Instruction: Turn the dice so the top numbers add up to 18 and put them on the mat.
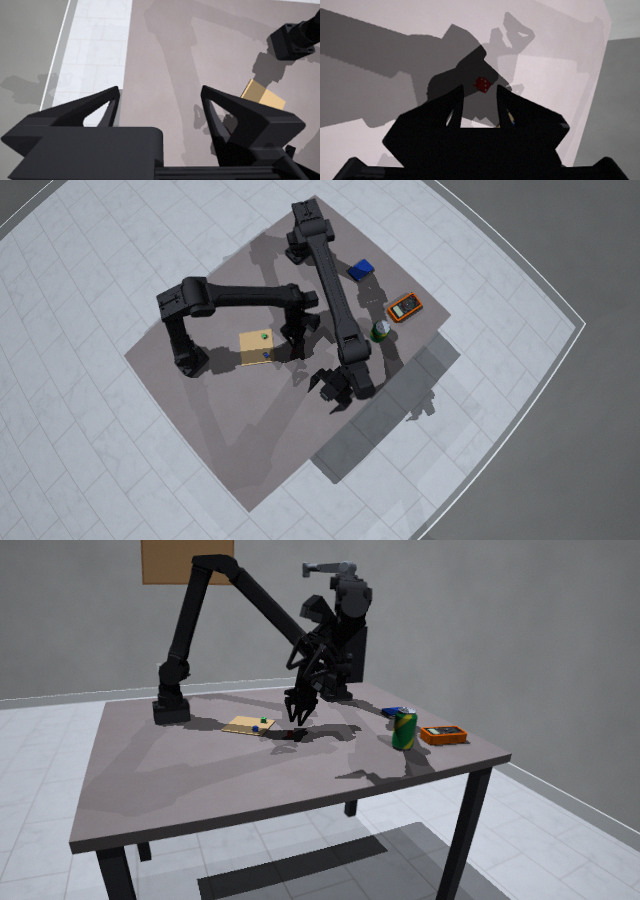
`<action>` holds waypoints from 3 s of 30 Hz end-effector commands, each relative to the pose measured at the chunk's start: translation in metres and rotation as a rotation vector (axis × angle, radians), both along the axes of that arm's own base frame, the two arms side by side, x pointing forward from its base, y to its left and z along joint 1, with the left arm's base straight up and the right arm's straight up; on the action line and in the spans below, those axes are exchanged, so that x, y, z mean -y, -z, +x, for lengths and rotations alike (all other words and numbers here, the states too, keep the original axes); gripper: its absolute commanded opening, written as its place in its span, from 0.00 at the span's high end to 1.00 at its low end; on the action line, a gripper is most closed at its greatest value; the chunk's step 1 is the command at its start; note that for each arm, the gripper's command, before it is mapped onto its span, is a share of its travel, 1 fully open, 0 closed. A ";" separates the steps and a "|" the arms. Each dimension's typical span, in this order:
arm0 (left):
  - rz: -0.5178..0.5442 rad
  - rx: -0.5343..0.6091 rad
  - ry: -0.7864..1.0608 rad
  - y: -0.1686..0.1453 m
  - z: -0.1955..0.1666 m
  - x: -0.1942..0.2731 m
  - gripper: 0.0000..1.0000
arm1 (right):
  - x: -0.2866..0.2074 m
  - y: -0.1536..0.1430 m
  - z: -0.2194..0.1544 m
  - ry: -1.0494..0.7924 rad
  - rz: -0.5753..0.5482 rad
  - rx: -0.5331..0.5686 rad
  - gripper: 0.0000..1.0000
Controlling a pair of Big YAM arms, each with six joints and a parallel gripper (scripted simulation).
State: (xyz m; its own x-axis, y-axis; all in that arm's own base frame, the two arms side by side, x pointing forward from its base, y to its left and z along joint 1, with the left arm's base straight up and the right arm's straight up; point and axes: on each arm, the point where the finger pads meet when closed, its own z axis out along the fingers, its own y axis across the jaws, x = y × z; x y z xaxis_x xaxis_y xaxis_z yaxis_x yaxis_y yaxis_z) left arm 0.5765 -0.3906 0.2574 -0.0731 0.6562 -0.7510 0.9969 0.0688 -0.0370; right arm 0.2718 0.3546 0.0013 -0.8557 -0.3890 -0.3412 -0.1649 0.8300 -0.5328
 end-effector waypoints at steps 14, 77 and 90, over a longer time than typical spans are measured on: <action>-0.038 0.086 -0.004 -0.051 0.013 0.001 0.00 | 0.001 -0.014 -0.009 0.448 0.373 0.440 0.61; -0.038 0.086 -0.004 -0.051 0.013 0.001 0.00 | 0.055 -0.048 -0.035 0.557 0.494 0.517 0.91; -0.038 0.086 -0.004 -0.051 0.013 0.001 0.00 | 0.081 -0.047 -0.050 0.654 0.561 0.261 0.91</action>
